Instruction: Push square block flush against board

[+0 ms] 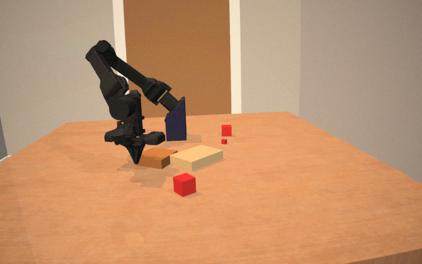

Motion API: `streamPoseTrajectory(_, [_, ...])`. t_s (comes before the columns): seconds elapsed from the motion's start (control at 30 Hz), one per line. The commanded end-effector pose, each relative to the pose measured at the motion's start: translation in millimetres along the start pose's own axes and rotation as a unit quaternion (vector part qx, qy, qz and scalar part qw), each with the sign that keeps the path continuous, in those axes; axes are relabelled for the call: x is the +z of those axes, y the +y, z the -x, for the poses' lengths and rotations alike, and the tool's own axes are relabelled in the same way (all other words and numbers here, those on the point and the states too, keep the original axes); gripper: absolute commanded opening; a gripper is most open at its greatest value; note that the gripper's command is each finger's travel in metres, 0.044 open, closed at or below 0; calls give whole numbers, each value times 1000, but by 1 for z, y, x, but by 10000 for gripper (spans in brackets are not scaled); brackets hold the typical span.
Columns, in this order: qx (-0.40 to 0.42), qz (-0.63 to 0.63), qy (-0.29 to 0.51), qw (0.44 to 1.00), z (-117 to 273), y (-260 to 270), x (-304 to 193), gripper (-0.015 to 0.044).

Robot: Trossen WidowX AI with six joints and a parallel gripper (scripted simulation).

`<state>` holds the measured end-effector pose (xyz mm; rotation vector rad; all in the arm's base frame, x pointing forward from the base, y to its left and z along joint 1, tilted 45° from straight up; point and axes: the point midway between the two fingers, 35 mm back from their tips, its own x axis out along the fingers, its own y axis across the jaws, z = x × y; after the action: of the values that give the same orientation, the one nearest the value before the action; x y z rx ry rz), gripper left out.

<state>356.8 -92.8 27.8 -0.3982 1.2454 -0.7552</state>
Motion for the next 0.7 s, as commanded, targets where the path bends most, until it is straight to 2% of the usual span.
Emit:
streamPoseTrajectory(0.0, [-1,6,10,1000,-4,2,-12,0])
streamPoseTrajectory(0.67, [-1,6,11,1000,-4,4,-27,0])
